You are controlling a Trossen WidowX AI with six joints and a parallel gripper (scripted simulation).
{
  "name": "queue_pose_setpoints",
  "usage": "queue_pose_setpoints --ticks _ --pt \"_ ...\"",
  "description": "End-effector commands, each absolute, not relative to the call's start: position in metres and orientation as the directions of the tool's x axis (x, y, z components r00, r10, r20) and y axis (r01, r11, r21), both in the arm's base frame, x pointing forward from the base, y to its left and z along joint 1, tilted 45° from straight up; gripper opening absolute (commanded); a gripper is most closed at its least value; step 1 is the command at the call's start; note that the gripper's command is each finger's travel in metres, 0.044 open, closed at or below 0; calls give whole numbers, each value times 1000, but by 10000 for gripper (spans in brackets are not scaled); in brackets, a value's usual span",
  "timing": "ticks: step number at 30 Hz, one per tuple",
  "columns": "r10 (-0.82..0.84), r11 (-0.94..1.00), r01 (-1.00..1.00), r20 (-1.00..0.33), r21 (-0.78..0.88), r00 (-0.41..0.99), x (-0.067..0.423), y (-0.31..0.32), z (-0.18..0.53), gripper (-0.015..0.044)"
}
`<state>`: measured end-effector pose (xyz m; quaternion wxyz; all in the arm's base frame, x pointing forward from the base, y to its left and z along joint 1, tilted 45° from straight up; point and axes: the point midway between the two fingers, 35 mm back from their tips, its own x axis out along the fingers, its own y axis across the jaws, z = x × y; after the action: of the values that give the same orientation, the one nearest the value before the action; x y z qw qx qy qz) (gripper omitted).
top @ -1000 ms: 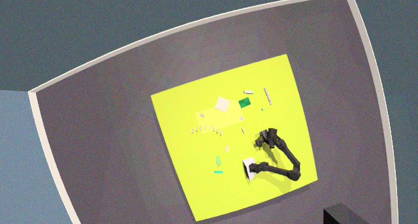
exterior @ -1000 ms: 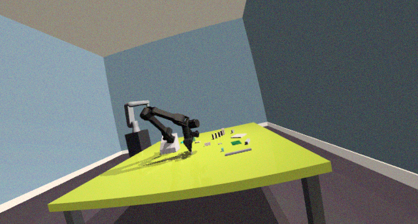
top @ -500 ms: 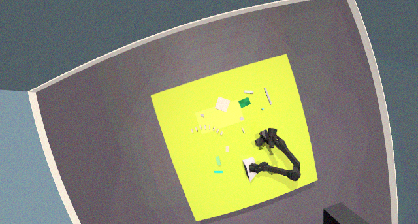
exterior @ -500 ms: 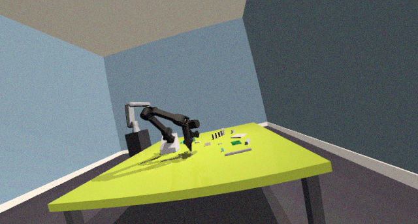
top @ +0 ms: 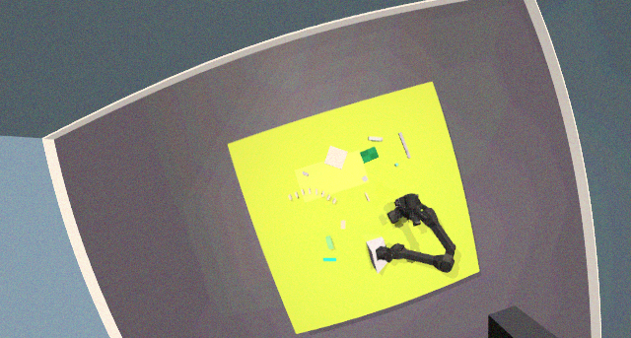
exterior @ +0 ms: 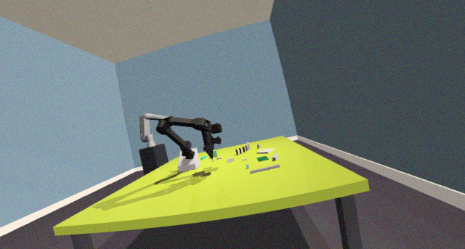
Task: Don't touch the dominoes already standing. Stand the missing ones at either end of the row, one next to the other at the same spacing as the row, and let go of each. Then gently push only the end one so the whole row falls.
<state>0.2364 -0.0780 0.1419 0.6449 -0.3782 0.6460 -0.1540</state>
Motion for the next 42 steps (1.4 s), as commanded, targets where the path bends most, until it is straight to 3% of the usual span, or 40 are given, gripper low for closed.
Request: queue_pose_setpoints --ticks 1,13,26,35,42 --pt "-700 656 -290 -706 -697 111 222 -32 192 107" --pt "-699 653 -307 -707 -693 110 225 -21 195 107" --pt "-659 564 -592 -746 -575 97 297 118 88 107" --pt "-683 450 -711 -722 -540 116 300 201 -5 107" --pt "-689 431 -726 -715 -536 119 297 211 -20 107"
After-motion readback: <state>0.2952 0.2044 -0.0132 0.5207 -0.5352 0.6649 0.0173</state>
